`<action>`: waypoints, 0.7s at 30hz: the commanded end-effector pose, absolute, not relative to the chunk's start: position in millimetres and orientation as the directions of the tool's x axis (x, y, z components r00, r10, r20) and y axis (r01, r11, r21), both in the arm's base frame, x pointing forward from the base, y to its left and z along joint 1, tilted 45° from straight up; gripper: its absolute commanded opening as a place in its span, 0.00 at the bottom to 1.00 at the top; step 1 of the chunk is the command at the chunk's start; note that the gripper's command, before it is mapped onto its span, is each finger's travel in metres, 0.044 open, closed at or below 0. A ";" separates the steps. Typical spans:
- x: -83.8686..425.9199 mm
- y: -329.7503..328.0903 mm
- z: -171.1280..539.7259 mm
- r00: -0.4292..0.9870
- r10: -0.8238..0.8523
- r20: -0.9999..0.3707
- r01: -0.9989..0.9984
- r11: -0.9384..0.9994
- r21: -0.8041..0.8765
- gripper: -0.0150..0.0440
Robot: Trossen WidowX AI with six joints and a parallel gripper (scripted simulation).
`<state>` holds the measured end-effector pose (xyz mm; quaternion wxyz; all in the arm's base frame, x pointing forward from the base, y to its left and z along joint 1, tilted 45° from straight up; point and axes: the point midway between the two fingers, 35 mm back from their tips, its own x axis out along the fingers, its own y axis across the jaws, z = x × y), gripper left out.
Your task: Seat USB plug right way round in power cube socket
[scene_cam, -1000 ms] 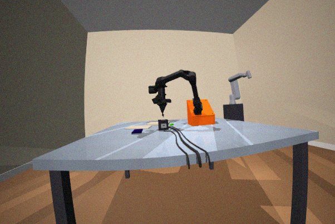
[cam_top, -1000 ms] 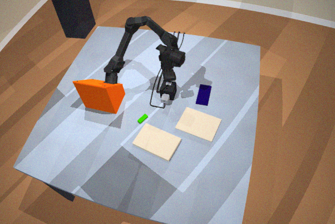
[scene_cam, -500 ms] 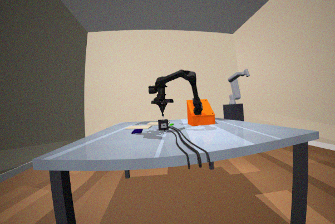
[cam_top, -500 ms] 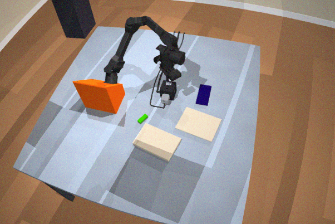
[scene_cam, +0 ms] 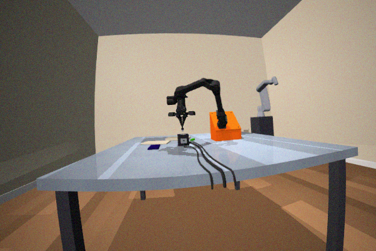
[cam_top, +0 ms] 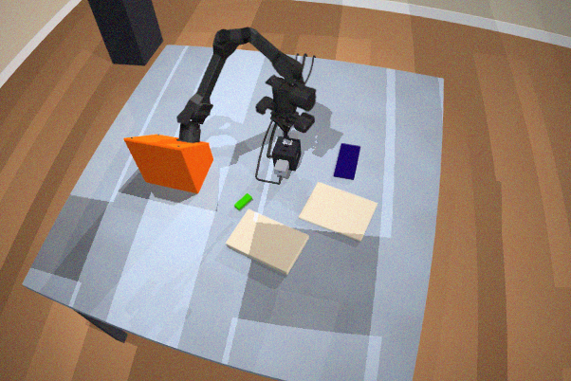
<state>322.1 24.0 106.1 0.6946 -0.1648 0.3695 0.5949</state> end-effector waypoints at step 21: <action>322.0 24.1 105.7 0.019 0.704 -0.710 -1.000 0.026 0.000 0.25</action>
